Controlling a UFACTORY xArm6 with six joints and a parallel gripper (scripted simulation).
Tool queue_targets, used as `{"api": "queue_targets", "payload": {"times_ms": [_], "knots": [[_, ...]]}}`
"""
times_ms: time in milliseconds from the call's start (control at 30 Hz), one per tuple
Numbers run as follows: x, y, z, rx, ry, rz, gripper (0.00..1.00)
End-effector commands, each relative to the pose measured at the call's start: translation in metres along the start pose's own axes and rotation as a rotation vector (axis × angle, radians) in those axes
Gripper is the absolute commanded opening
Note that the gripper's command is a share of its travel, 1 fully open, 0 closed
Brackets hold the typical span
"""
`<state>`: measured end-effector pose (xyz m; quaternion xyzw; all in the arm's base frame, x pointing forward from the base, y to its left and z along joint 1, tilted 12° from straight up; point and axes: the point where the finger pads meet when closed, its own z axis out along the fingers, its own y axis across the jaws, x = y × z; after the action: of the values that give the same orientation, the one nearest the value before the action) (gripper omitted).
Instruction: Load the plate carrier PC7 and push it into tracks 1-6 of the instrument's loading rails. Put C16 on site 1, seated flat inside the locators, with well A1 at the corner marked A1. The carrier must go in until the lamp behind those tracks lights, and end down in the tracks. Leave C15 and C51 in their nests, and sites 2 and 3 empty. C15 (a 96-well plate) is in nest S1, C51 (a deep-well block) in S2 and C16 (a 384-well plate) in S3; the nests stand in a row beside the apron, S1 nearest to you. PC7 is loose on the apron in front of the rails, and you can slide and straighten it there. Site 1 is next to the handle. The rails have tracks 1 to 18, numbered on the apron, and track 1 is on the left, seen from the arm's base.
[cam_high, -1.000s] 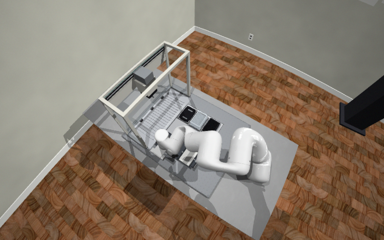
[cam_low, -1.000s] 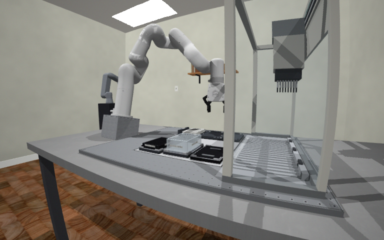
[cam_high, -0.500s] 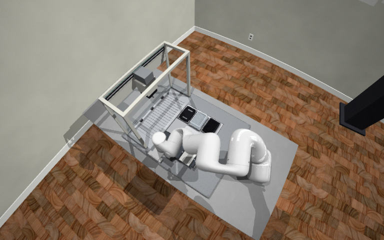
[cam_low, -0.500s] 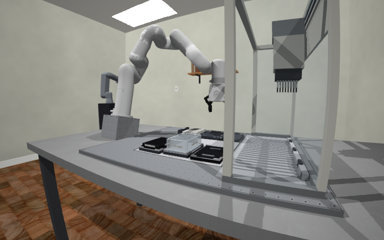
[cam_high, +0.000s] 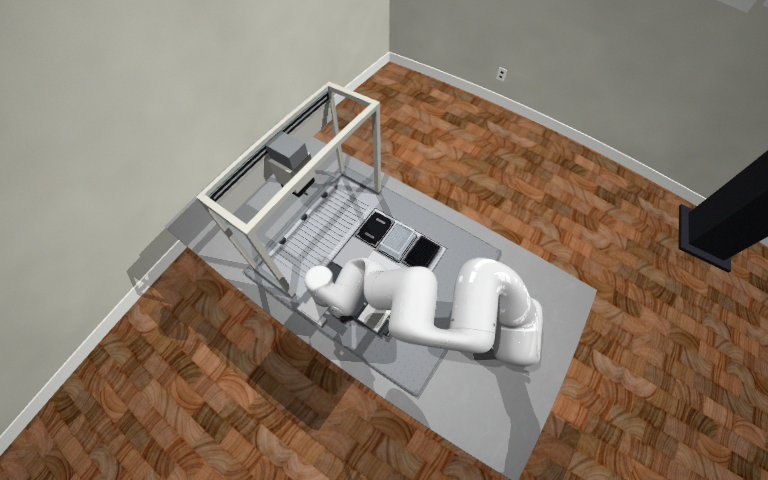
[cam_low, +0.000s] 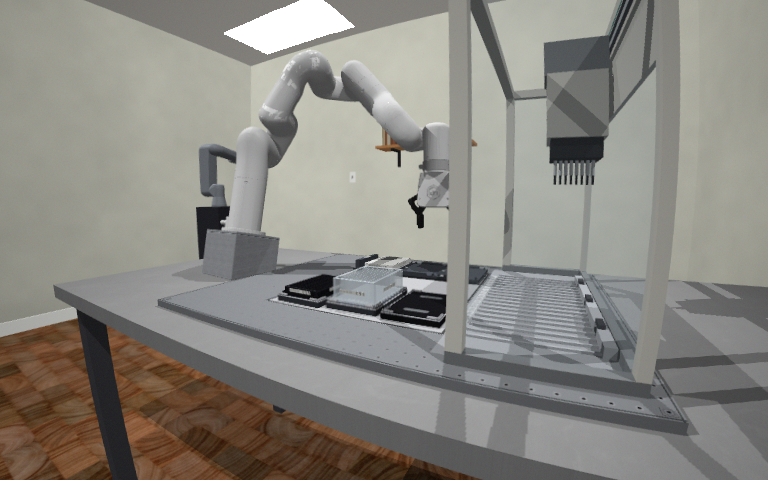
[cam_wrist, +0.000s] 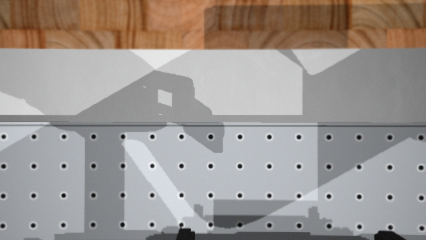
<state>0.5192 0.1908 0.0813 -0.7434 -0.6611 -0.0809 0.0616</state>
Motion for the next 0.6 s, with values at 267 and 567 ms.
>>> {"api": "queue_targets", "payload": {"times_ms": [267,567], "knots": [[0.001,0.002,0.018,-0.004,0.002,0.0,1.0],[0.001,0.002,0.03,-0.004,0.002,0.0,1.0]]}}
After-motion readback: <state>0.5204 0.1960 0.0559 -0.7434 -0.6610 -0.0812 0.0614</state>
